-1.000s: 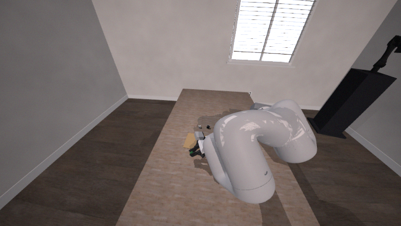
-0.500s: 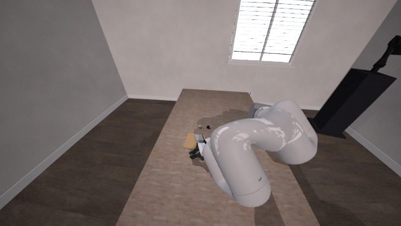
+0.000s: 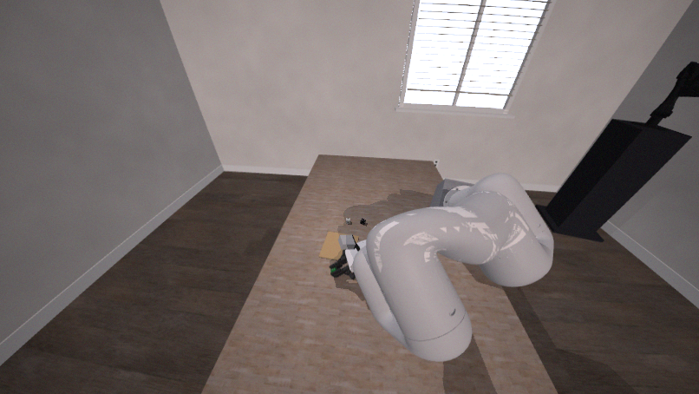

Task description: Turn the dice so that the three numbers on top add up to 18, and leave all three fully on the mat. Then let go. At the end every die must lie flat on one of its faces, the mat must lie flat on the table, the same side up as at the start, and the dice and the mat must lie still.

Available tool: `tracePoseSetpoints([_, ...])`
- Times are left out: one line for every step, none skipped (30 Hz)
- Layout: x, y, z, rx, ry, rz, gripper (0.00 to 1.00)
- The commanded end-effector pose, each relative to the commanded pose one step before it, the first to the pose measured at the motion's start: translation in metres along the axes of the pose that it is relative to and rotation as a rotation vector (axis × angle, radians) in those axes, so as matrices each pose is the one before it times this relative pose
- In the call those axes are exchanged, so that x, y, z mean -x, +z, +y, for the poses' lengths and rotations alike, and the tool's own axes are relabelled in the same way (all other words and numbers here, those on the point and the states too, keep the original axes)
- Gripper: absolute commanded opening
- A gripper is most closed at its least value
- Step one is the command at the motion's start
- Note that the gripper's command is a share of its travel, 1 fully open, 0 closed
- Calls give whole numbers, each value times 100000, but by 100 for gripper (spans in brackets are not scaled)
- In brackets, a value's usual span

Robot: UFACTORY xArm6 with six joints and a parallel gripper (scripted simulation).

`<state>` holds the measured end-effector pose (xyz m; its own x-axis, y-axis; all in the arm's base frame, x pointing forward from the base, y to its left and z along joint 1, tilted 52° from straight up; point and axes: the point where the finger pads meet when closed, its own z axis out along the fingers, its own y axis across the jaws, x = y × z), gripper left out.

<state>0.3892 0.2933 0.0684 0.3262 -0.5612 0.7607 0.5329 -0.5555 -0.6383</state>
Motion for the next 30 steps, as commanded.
tracePoseSetpoints([-44,-21,23,75,-27,64,15])
tracePoseSetpoints([0,0,0,0,0,0,15])
tracePoseSetpoints([0,0,0,0,0,0,15])
tracePoseSetpoints([0,0,0,0,0,0,15])
tracePoseSetpoints([0,0,0,0,0,0,15])
tracePoseSetpoints([0,0,0,0,0,0,15])
tracePoseSetpoints([0,0,0,0,0,0,15])
tracePoseSetpoints([0,0,0,0,0,0,15])
tracePoseSetpoints([0,0,0,0,0,0,15])
tracePoseSetpoints([0,0,0,0,0,0,15])
tracePoseSetpoints([0,0,0,0,0,0,15])
tracePoseSetpoints([0,0,0,0,0,0,15])
tracePoseSetpoints([0,0,0,0,0,0,15])
tracePoseSetpoints([0,0,0,0,0,0,15])
tracePoseSetpoints([0,0,0,0,0,0,15])
tracePoseSetpoints([0,0,0,0,0,0,15])
tracePoseSetpoints([0,0,0,0,0,0,15])
tracePoseSetpoints([2,1,0,0,0,0,15])
tracePoseSetpoints([6,3,0,0,0,0,15])
tracePoseSetpoints([11,6,0,0,0,0,15])
tracePoseSetpoints([17,9,0,0,0,0,15])
tracePoseSetpoints([23,13,0,0,0,0,15])
tracePoseSetpoints([30,16,0,0,0,0,15])
tracePoseSetpoints([0,0,0,0,0,0,15])
tracePoseSetpoints([0,0,0,0,0,0,15])
tracePoseSetpoints([37,20,0,0,0,0,15])
tracePoseSetpoints([43,23,0,0,0,0,15])
tracePoseSetpoints([49,26,0,0,0,0,15])
tracePoseSetpoints([54,29,0,0,0,0,15])
tracePoseSetpoints([59,31,0,0,0,0,15])
